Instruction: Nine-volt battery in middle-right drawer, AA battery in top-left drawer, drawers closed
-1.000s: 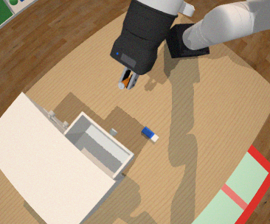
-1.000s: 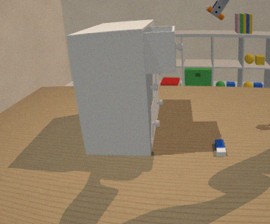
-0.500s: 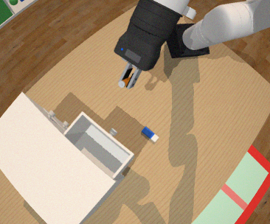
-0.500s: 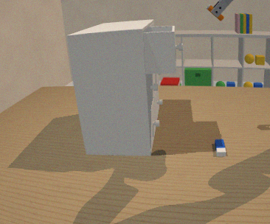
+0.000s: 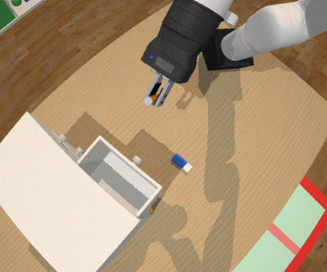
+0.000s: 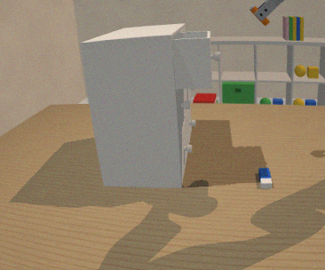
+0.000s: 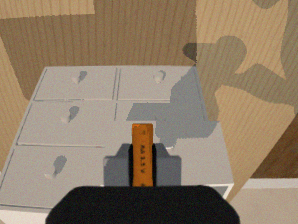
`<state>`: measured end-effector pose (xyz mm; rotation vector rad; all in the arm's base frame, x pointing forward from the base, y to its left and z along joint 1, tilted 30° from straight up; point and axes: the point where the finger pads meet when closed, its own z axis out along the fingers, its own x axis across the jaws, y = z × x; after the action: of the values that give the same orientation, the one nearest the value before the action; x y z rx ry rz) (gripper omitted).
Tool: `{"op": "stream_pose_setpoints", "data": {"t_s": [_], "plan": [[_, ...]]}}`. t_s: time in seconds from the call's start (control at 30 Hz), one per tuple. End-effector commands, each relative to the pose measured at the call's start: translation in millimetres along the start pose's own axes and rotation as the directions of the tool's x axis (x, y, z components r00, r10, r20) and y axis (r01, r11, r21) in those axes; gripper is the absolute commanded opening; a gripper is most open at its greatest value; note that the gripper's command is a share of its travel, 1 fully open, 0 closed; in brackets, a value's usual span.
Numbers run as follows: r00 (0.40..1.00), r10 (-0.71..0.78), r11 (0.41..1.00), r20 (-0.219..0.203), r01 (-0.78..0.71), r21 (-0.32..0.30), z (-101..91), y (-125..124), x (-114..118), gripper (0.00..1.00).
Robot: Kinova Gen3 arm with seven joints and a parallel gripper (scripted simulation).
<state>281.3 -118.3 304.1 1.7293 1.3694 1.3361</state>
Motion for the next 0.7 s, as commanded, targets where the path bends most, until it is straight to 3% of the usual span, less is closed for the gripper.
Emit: {"op": "stream_pose_setpoints", "data": {"t_s": [0.0,0.67], "plan": [[1.0,0.011,1.0,-0.005,-0.011,-0.016,-0.5,-0.1,0.6,0.31],[1.0,0.011,0.999,-0.005,-0.012,-0.049,-0.7,-0.4,0.6,0.31]]}}
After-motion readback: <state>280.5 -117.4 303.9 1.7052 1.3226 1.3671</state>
